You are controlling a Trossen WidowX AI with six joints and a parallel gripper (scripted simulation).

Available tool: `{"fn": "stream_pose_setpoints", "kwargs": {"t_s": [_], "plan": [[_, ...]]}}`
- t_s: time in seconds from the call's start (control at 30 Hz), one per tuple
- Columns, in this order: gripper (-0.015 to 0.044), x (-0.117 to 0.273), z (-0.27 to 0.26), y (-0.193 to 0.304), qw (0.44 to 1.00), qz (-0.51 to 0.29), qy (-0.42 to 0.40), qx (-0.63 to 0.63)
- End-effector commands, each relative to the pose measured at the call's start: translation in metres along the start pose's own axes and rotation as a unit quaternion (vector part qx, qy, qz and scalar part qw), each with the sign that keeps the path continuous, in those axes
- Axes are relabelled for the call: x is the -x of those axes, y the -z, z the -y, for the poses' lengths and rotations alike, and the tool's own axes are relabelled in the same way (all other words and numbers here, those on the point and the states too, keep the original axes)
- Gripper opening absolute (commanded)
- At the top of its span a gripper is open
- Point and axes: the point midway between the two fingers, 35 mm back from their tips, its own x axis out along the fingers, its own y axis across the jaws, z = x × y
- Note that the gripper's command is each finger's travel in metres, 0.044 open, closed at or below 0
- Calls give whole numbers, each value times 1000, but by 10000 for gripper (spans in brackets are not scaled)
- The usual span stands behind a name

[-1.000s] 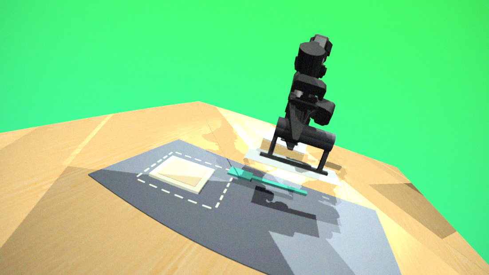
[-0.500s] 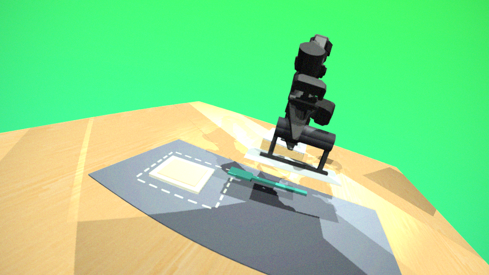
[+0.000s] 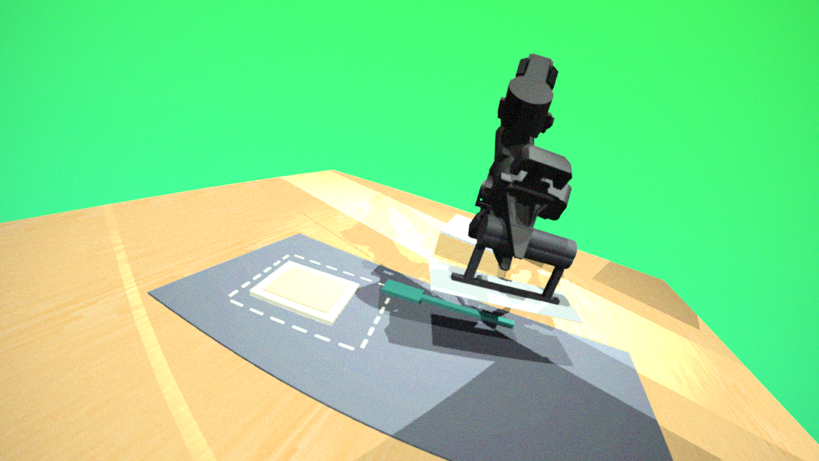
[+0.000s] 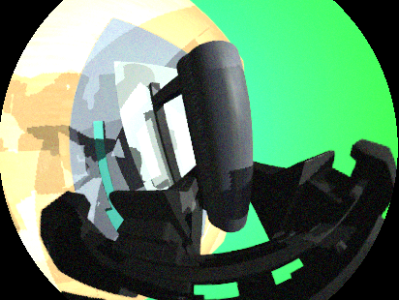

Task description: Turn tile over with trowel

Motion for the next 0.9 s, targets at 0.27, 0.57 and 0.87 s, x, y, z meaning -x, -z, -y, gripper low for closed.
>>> {"fn": "stream_pose_setpoints", "kwargs": {"t_s": [0.27,0.57,0.87], "plan": [[0,-27,13,-52,981,134,-21,142],[0,-43,15,-98,940,242,-22,240],[0,-56,14,-143,878,348,-2,327]]}}
